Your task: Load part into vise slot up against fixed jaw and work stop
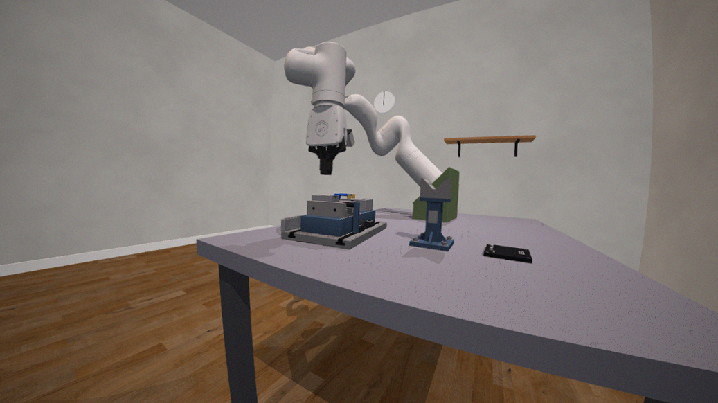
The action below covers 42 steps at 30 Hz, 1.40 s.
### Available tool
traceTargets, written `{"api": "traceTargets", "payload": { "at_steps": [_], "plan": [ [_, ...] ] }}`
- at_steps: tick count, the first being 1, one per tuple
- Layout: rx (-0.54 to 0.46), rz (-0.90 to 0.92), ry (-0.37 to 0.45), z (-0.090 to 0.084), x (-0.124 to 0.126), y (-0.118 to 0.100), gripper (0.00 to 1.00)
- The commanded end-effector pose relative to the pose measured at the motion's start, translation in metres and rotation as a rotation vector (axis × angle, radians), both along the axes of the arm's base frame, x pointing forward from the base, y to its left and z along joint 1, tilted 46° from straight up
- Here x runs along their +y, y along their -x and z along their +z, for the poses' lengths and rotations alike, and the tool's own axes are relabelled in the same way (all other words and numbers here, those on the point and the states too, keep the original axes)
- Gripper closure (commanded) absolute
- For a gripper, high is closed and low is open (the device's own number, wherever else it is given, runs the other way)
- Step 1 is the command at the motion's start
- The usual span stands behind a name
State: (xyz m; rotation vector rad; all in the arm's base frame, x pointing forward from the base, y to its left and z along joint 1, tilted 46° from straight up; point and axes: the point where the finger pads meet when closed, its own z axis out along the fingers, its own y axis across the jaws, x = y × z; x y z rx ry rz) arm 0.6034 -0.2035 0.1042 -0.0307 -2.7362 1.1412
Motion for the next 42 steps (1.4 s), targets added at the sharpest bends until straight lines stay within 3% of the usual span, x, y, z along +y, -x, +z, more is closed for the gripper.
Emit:
{"api": "traceTargets", "payload": {
  "at_steps": [1,7,13,42],
  "plan": [
    [-0.002,0.001,0.0,0.001,0.0,-0.001,1.0],
    [-0.002,0.001,0.0,0.003,-0.002,-0.001,1.0],
    [-0.001,0.001,0.001,0.033,-0.031,0.0,1.0],
    [-0.001,0.001,0.001,0.033,-0.032,0.0,1.0]
  ]
}}
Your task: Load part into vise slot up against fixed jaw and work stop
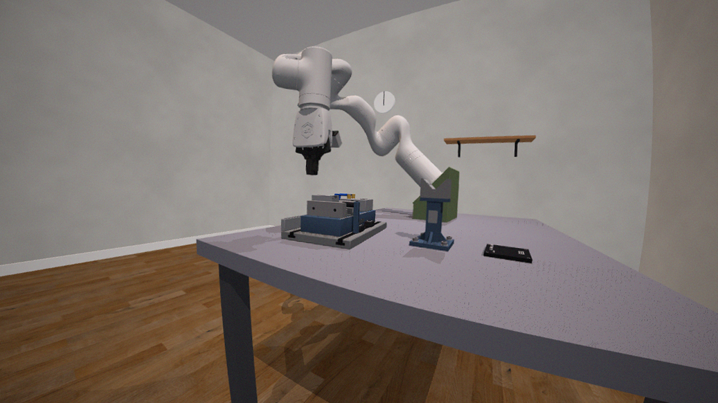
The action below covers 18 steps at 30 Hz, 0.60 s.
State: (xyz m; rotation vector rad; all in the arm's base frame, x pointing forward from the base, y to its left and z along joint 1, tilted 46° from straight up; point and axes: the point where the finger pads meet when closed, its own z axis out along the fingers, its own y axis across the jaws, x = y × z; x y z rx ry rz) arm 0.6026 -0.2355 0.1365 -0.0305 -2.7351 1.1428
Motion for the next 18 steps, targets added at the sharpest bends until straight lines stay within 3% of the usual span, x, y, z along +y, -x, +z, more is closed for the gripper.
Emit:
{"api": "traceTargets", "payload": {
  "at_steps": [1,18],
  "plan": [
    [-0.002,0.001,0.0,0.0008,0.0004,-0.0008,1.0],
    [-0.002,0.001,0.0,-0.0007,-0.001,-0.0005,1.0]
  ]
}}
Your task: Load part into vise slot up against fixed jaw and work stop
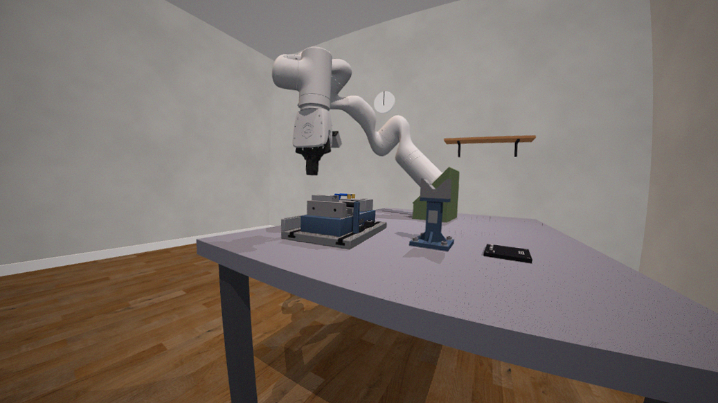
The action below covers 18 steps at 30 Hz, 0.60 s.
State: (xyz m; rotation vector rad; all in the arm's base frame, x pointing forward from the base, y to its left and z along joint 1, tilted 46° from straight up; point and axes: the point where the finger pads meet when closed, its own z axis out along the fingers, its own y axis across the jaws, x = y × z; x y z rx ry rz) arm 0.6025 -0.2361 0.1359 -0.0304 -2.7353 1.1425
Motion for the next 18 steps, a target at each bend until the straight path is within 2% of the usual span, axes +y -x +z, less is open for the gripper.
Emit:
{"api": "traceTargets", "payload": {
  "at_steps": [1,18],
  "plan": [
    [-0.002,0.001,0.0,-0.001,-0.001,-0.001,1.0],
    [-0.002,0.001,-0.001,-0.013,-0.013,0.002,1.0]
  ]
}}
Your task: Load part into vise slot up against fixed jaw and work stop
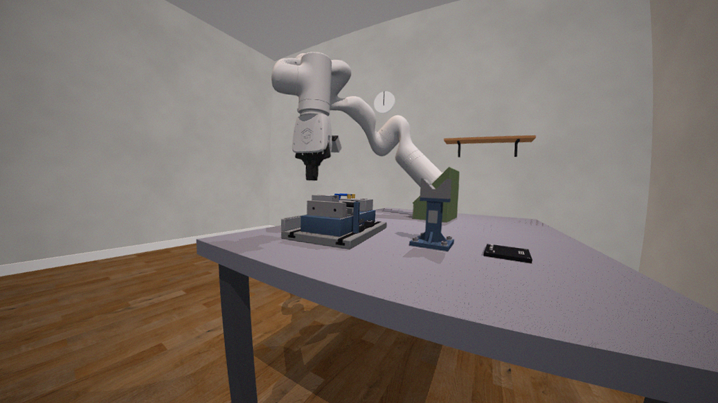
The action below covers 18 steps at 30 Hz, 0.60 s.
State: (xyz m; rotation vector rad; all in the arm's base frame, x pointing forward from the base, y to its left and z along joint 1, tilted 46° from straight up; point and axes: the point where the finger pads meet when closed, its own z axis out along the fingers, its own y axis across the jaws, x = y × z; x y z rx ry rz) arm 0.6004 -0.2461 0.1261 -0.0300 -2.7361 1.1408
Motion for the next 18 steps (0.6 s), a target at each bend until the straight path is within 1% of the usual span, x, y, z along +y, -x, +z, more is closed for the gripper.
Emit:
{"api": "traceTargets", "payload": {
  "at_steps": [1,18],
  "plan": [
    [-0.002,0.001,0.0,-0.004,-0.004,0.0,1.0],
    [-0.002,0.001,0.0,-0.019,-0.02,0.003,1.0]
  ]
}}
